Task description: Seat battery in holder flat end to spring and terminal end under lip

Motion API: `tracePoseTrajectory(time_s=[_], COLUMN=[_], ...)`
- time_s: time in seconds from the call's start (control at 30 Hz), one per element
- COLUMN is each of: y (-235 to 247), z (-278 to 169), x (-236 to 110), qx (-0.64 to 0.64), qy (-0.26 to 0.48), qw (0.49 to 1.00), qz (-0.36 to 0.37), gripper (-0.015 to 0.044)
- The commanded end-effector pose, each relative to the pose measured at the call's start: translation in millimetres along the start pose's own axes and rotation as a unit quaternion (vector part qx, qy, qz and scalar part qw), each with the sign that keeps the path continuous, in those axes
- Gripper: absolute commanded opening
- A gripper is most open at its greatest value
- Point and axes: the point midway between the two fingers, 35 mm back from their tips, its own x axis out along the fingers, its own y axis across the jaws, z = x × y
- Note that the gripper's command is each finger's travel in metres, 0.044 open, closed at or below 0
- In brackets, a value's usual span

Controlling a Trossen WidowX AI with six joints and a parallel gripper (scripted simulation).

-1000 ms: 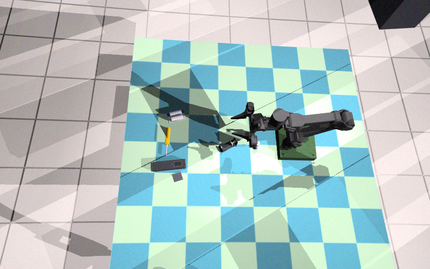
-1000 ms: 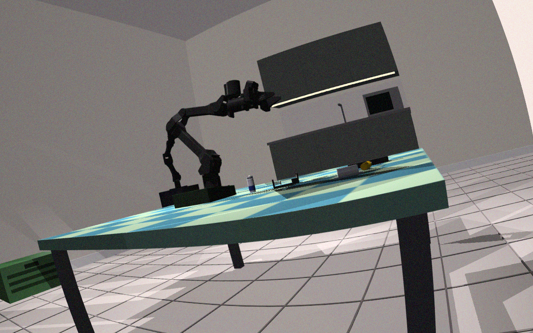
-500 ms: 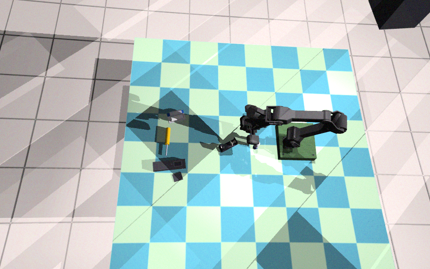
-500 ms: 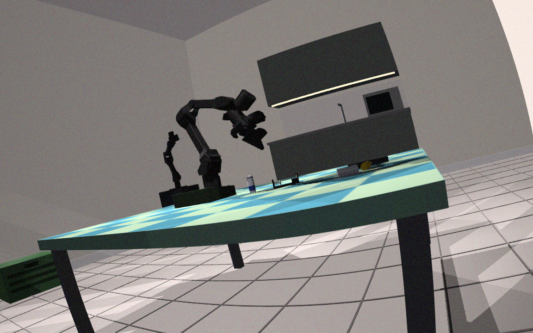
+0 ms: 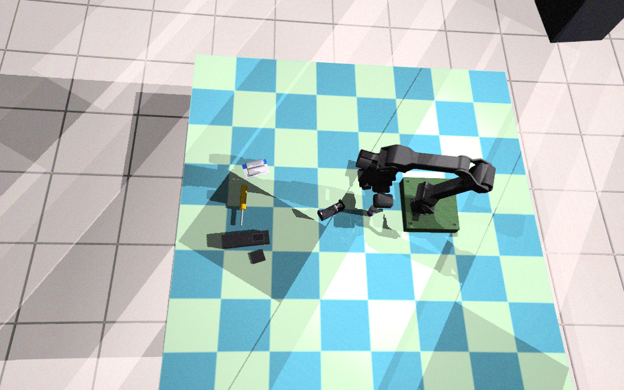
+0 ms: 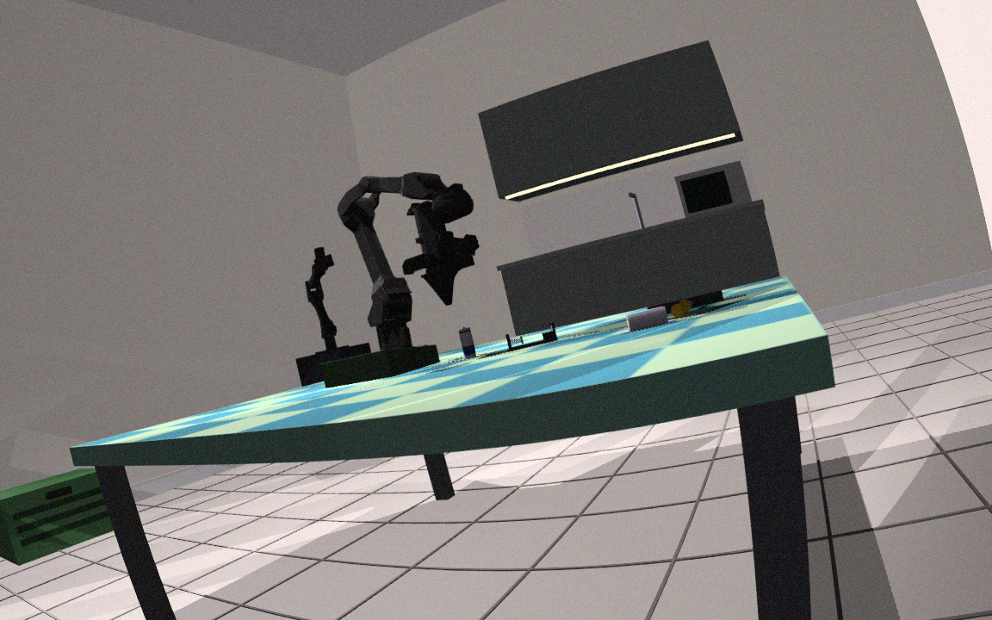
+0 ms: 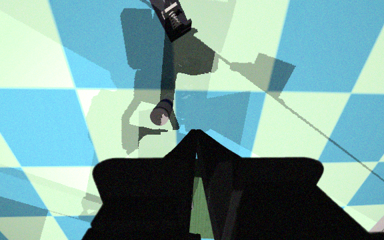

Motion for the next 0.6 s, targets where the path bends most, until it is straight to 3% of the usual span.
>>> tracePoseTrajectory(time_s=[0.0,0.27,0.57], y=[0.2,1.5,10.8], z=[0.1,-3.9,-2.6], x=[20.5,73.7,74.8], qx=[-0.001,-0.001,-0.001], qy=[0.006,0.006,0.006], qw=[1.000,1.000,1.000], qz=[0.004,0.004,0.004], gripper=[0.0000,0.0000,0.0000])
